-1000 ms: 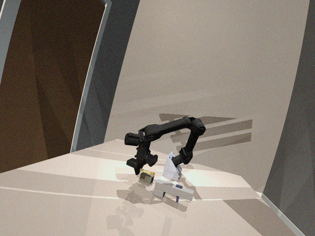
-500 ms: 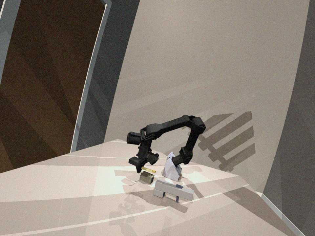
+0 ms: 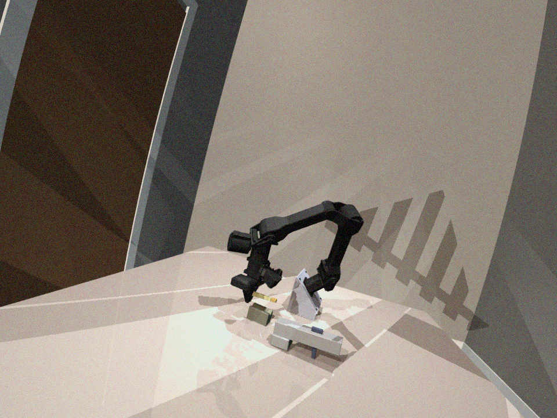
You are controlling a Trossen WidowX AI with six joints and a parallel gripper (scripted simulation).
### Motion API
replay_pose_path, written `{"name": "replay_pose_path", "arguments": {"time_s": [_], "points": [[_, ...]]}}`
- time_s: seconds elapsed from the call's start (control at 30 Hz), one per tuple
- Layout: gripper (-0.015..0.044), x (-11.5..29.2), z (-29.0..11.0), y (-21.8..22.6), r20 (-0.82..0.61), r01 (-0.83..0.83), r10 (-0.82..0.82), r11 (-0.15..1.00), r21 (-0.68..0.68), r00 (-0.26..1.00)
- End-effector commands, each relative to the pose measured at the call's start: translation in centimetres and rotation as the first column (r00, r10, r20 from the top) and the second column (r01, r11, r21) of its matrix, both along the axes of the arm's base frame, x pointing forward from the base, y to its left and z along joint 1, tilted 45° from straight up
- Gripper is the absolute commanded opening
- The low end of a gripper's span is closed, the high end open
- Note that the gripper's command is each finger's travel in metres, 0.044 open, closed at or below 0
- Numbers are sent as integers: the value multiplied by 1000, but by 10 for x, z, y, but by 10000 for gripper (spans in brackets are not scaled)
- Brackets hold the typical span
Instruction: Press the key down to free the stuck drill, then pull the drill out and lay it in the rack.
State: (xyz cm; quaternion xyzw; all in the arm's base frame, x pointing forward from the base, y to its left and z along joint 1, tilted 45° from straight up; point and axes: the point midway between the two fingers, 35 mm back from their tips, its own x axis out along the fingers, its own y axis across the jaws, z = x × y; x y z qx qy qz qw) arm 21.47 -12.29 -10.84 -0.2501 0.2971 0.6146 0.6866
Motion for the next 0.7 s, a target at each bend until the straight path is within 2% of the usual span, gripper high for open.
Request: {"name": "replay_pose_path", "arguments": {"time_s": [0.0, 0.3, 0.67], "points": [[0, -8, 0, -2, 1, -3, 3, 1000, -5, 1000], [0, -23, 0, -6, 0, -3, 3, 1000, -6, 1000], [0, -20, -14, 7, 0, -3, 3, 1000, -5, 1000]]}}
